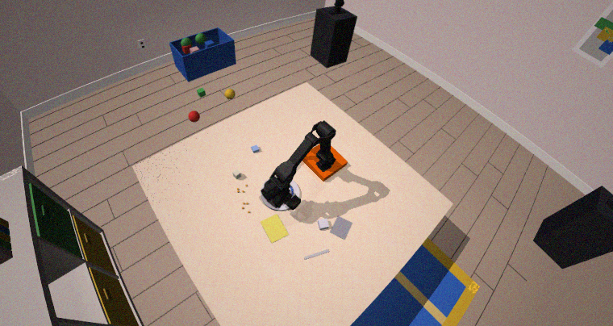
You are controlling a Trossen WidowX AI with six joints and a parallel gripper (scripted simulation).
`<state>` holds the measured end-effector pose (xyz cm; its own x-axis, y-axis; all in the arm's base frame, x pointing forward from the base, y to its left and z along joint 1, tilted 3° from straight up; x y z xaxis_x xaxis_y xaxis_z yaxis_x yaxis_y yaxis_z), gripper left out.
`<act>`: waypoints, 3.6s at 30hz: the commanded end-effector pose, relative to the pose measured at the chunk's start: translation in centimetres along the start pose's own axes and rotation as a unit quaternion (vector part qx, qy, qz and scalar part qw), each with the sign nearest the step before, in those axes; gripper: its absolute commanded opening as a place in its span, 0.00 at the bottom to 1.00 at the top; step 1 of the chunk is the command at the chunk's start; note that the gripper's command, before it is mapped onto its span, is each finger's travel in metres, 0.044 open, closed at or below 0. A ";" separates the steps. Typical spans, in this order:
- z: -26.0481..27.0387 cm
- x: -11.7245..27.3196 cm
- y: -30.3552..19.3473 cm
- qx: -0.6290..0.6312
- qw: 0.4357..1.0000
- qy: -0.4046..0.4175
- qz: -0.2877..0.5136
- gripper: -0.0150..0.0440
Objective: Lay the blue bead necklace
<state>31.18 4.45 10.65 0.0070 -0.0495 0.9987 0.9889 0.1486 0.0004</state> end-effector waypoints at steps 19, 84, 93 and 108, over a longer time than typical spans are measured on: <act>0.9 -0.3 0.1 0.006 1.000 0.000 -0.005 0.34; 0.7 0.6 -0.9 0.020 1.000 0.000 -0.003 0.46; 0.7 -0.7 -1.0 0.021 1.000 0.000 -0.001 0.46; 0.7 -0.4 -1.0 0.020 1.000 0.000 -0.004 0.25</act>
<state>30.08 5.01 10.28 -0.0014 -0.0509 0.9987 0.9822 0.1875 0.0109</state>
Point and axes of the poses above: the point midway between the two fingers, 35 mm back from their tips, its own x axis back along the fingers, its own z axis across the jaws, y = z × x, the point moved 9 cm from there along x, back along the fingers, and after that the axes turned 6 degrees about -x, right-handed, at the moved point
